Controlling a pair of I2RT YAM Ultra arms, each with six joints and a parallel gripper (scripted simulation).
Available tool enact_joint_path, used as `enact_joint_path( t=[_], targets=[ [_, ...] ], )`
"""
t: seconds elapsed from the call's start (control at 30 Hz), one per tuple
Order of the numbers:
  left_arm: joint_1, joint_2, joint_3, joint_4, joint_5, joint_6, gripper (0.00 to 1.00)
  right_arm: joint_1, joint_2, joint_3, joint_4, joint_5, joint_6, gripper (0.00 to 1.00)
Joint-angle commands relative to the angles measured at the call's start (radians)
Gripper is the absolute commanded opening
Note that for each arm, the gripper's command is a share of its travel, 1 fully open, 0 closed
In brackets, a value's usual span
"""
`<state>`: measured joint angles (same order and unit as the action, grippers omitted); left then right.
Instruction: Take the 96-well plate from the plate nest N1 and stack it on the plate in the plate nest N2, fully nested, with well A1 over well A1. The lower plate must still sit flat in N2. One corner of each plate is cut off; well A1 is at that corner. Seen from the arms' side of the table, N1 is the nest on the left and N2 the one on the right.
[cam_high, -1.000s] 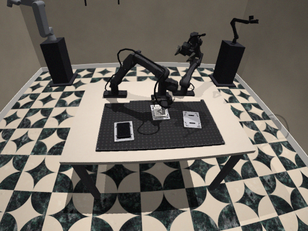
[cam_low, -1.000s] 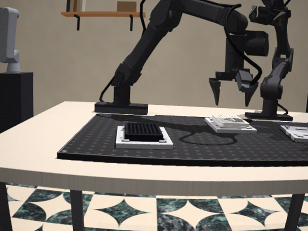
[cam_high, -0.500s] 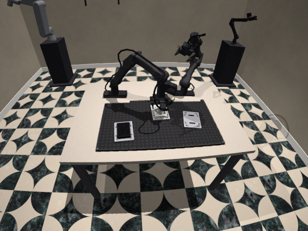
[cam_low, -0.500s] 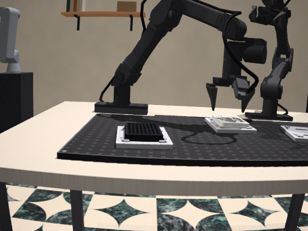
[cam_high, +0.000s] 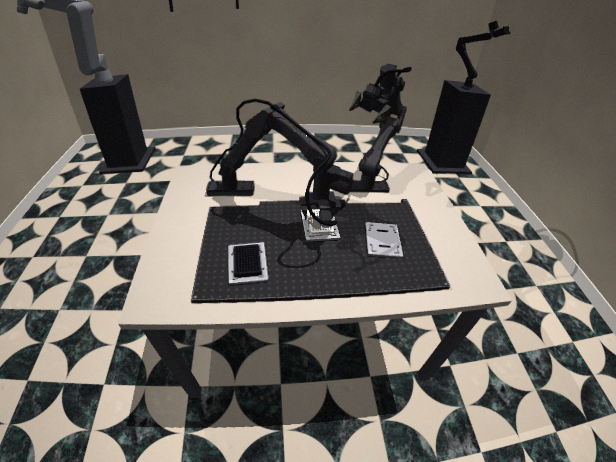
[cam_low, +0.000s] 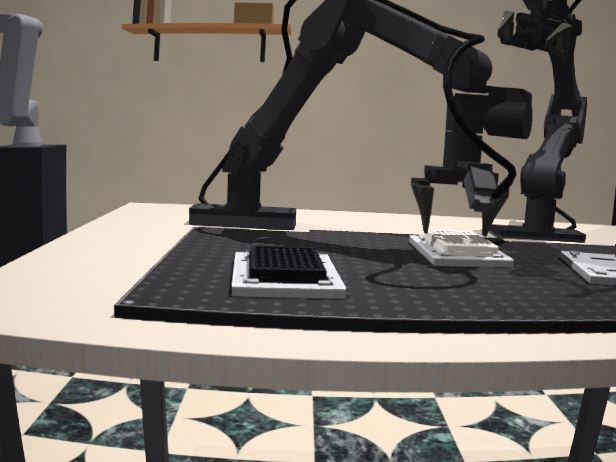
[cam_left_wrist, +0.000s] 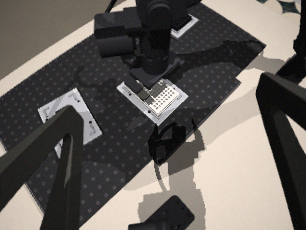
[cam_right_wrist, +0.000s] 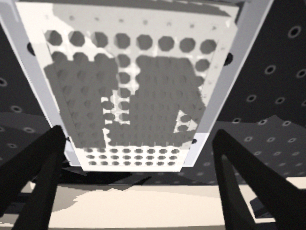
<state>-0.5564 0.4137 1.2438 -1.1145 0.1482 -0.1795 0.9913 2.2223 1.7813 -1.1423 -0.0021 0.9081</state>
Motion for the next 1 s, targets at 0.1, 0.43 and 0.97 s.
enact_joint_path(
  t=[0.1, 0.43, 0.97],
  targets=[
    [-0.010, -0.019, 0.029, -0.015, -0.011, -0.006, 1.00, -0.007, 0.012, -0.030, 0.057, 0.002, 0.001, 1.00],
    [-0.010, -0.019, 0.029, -0.015, -0.011, -0.006, 1.00, -0.008, 0.005, -0.027, 0.063, 0.002, 0.001, 1.00],
    [-0.010, -0.019, 0.029, -0.015, -0.011, -0.006, 1.00, -0.002, 0.005, -0.022, 0.050, 0.002, 0.001, 0.80]
  ],
)
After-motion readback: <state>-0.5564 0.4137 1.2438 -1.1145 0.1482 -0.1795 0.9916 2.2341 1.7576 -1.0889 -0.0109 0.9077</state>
